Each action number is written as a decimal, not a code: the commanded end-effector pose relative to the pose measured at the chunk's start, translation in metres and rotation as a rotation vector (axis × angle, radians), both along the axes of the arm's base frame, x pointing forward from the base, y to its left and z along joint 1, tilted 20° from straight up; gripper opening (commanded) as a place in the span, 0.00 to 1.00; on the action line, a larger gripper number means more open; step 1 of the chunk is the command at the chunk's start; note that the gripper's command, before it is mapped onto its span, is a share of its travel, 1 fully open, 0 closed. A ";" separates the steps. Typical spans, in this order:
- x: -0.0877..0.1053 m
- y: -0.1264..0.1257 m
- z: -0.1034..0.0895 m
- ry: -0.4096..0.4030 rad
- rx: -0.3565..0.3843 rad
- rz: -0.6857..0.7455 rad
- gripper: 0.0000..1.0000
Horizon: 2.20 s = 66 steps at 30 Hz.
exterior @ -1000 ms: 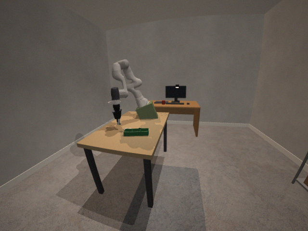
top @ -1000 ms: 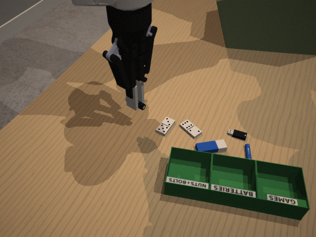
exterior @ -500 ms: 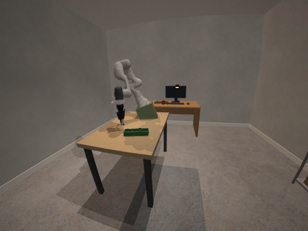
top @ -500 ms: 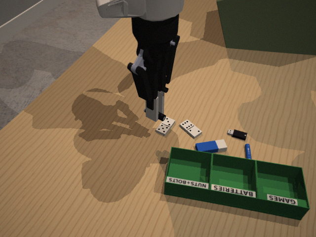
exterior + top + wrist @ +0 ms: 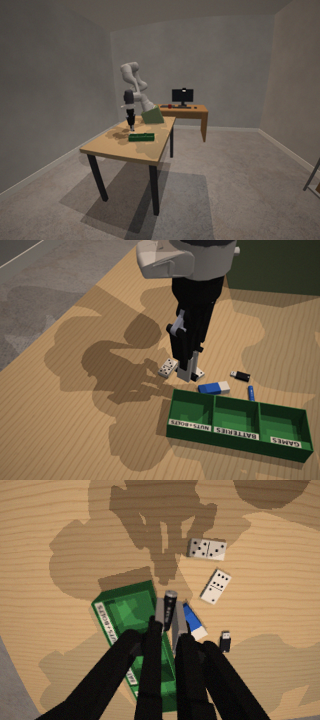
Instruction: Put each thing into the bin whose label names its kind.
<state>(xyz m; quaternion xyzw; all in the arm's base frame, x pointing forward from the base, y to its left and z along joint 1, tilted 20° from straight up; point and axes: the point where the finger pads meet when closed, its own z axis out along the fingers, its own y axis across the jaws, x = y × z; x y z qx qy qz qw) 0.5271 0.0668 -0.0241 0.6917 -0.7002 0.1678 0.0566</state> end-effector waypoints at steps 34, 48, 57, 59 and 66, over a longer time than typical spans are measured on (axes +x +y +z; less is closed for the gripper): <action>0.011 0.110 -0.037 0.141 -0.067 0.388 0.05; 0.012 0.109 -0.043 0.141 -0.067 0.388 0.05; 0.015 0.104 -0.058 0.141 -0.067 0.388 0.05; 0.015 0.103 -0.060 0.141 -0.067 0.388 0.05; 0.017 0.099 -0.073 0.141 -0.067 0.388 0.05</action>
